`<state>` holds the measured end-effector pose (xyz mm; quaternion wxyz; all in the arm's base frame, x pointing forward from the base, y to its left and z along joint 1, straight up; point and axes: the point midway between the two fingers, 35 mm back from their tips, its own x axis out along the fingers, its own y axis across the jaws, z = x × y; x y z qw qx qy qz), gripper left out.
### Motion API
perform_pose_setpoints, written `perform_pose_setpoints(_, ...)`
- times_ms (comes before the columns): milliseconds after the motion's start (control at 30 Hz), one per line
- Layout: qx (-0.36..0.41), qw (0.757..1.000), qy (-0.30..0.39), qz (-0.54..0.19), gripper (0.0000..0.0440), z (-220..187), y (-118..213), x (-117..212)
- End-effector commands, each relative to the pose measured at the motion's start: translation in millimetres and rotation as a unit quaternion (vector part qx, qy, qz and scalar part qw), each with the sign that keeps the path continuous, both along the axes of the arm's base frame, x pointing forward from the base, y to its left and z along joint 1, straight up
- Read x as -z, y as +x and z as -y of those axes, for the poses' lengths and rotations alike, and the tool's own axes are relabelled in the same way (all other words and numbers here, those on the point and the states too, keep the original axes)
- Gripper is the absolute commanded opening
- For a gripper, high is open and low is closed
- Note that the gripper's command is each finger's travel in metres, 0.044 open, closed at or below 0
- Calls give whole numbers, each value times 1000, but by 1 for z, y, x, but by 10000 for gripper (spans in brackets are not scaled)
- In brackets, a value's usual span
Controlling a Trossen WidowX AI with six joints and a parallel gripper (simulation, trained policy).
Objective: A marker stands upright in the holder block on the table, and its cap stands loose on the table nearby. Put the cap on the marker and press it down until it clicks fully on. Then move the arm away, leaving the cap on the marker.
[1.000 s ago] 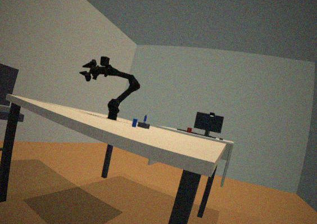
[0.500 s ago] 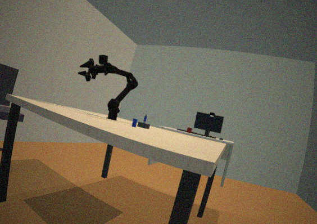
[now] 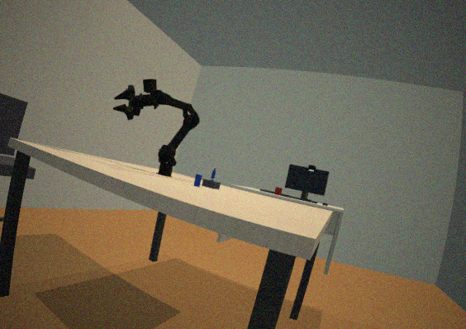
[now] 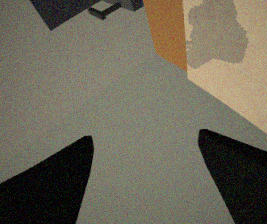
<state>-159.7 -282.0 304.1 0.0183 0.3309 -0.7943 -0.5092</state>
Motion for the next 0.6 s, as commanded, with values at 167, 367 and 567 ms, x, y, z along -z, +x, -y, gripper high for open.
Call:
perform_pose_setpoints(167, -25, 999, 12, 22, 319, 18, 15, 7)
perform_pose_setpoints(367, -41, 998, 21, 37, 319, 29, 27, 12)
perform_pose_setpoints(567, -56, 997, 30, 52, 319, 39, 40, 18)
